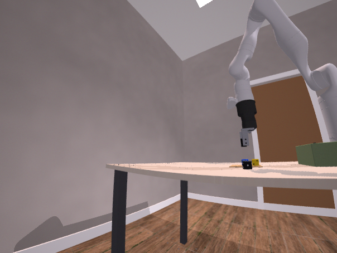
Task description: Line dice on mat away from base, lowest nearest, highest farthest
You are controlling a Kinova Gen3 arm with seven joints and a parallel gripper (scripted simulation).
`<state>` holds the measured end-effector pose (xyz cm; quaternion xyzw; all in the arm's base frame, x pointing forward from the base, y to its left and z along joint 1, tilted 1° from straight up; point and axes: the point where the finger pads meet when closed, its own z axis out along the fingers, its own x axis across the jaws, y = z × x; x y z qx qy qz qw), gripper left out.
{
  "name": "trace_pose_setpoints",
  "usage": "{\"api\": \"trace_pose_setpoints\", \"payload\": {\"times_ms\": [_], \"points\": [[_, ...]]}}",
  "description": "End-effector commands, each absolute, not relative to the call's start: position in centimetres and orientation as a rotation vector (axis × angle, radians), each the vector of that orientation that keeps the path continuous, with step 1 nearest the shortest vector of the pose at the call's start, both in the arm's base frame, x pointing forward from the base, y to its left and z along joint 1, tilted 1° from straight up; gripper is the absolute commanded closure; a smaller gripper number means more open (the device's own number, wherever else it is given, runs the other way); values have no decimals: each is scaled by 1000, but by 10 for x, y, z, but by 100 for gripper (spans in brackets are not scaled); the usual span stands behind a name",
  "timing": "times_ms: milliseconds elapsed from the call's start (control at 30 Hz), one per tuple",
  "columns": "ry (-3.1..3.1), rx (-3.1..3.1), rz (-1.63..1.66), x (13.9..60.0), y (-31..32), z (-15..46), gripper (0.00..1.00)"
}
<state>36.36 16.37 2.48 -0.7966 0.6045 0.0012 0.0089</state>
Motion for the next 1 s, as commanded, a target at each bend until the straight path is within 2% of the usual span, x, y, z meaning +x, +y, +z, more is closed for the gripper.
{"api": "trace_pose_setpoints", "payload": {"times_ms": [0,33,967], "points": [[1857,-2508,1,361,173,26,0],[1857,-2508,1,361,173,26,13],[1857,-2508,1,361,173,26,13]]}}
